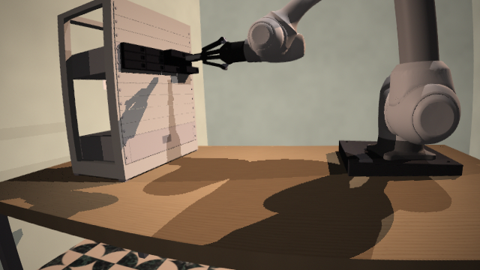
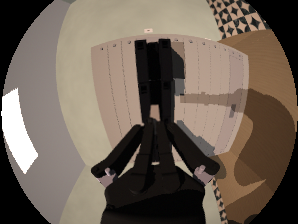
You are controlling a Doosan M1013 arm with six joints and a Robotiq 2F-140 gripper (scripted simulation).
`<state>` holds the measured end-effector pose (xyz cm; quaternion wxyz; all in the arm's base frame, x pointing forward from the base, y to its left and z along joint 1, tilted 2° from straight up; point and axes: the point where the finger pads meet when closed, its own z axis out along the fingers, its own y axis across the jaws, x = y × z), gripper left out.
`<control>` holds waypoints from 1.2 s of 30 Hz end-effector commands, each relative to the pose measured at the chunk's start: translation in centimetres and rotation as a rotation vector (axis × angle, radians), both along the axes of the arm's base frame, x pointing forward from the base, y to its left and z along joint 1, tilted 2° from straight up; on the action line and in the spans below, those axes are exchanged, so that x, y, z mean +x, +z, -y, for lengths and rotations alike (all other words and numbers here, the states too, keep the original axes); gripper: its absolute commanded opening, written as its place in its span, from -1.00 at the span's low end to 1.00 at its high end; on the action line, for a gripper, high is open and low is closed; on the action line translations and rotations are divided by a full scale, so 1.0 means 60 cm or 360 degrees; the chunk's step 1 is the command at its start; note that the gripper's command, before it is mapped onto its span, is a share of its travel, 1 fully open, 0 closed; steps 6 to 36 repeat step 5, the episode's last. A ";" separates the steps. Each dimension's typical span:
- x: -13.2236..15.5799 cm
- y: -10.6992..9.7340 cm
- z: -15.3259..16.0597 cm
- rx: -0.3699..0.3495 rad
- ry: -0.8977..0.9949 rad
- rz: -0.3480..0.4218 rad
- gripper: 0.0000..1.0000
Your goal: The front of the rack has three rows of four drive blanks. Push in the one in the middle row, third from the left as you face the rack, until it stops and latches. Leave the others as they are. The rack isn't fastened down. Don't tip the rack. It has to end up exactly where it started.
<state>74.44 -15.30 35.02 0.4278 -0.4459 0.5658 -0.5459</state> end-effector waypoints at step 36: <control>-0.005 -0.001 0.001 0.0008 -0.0002 0.0003 -1.00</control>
